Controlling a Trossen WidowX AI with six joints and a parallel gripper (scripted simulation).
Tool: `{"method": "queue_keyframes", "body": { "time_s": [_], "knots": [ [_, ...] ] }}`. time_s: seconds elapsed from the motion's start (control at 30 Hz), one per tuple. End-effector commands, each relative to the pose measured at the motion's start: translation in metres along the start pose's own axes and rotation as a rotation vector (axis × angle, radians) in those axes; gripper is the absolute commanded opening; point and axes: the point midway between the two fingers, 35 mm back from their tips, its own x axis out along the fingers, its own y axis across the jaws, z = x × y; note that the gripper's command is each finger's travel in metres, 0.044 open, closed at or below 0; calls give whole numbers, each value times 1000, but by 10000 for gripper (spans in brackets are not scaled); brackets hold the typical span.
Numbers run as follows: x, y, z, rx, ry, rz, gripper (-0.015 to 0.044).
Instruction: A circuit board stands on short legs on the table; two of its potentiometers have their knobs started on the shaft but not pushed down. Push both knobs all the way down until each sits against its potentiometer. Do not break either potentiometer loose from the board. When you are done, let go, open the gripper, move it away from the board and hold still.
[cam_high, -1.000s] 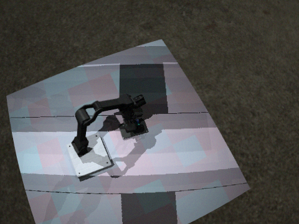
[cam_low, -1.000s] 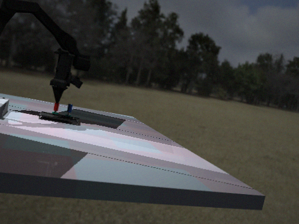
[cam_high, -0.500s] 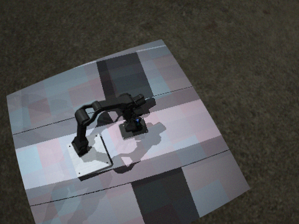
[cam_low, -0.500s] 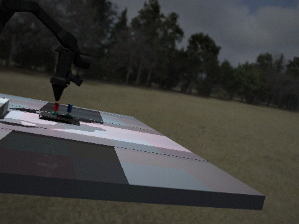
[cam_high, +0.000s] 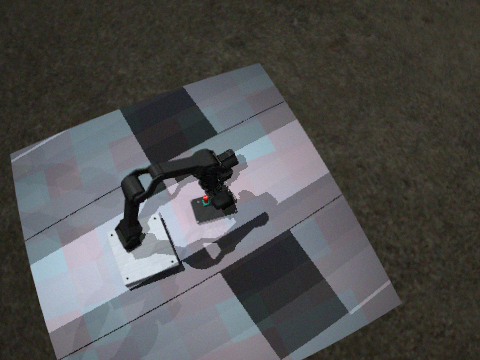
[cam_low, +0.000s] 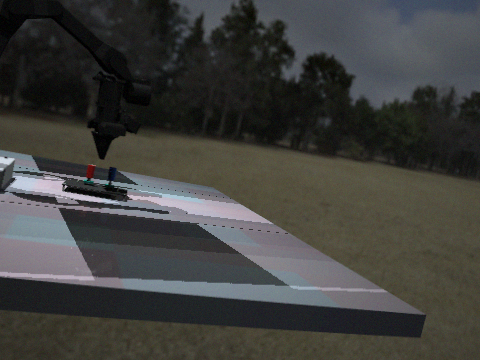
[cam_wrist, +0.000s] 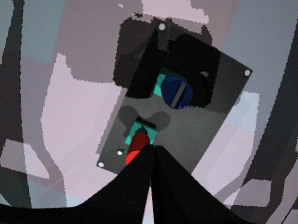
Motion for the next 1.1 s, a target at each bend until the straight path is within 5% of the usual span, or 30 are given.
{"method": "queue_keyframes", "body": {
  "time_s": [0.0, 1.07],
  "knots": [
    [-1, 0, 3, -108, 2, 3, 0],
    [-12, -4, 17, -1215, 24, 14, 0]
  ]
}}
